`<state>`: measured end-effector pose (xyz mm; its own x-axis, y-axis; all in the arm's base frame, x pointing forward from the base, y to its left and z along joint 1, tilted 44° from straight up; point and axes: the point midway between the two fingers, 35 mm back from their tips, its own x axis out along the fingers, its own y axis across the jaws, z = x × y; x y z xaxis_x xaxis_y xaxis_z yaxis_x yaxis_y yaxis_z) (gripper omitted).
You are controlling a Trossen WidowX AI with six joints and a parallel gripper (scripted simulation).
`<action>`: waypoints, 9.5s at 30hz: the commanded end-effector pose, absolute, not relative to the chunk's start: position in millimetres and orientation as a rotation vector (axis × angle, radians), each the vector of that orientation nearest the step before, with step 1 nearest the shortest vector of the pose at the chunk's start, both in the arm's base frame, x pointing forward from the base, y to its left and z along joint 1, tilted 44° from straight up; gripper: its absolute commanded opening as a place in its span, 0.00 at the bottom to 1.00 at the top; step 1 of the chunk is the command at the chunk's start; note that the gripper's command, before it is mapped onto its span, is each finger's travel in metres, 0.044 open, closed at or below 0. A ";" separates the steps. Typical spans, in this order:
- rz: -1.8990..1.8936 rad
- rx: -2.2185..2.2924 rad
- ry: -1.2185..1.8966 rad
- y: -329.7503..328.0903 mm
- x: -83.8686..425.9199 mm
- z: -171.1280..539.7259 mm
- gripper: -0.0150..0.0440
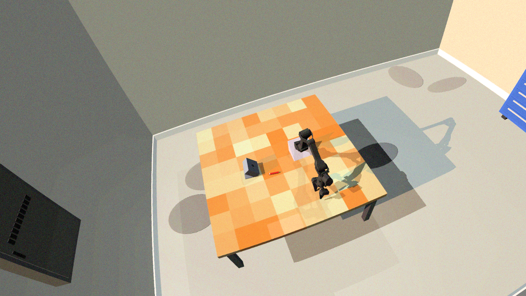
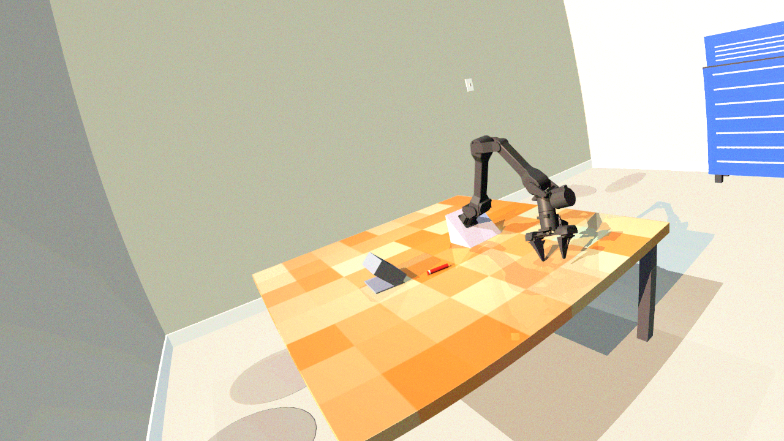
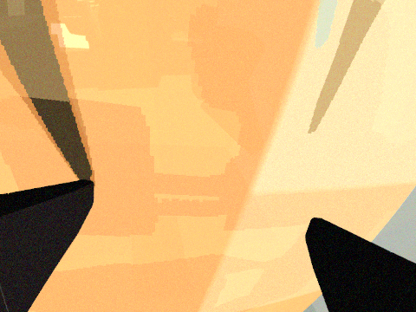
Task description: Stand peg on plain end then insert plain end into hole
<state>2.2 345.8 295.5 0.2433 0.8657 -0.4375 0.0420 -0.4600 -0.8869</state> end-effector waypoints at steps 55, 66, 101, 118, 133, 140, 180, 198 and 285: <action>1.245 -1.321 0.210 286.2 200.6 221.4 1.00; 1.219 -1.119 0.483 260.6 225.8 194.6 1.00; 0.951 -0.287 1.184 171.9 274.6 136.0 1.00; 0.722 0.235 1.435 125.8 287.5 121.4 1.00; 0.515 0.682 1.567 88.7 295.8 116.1 1.00; 0.515 0.682 1.567 90.3 296.0 114.3 1.00; 0.516 0.683 1.566 134.6 294.3 68.1 1.00; 0.518 0.685 1.566 140.7 292.9 62.3 0.51; 0.295 0.748 1.063 121.4 266.5 86.7 0.34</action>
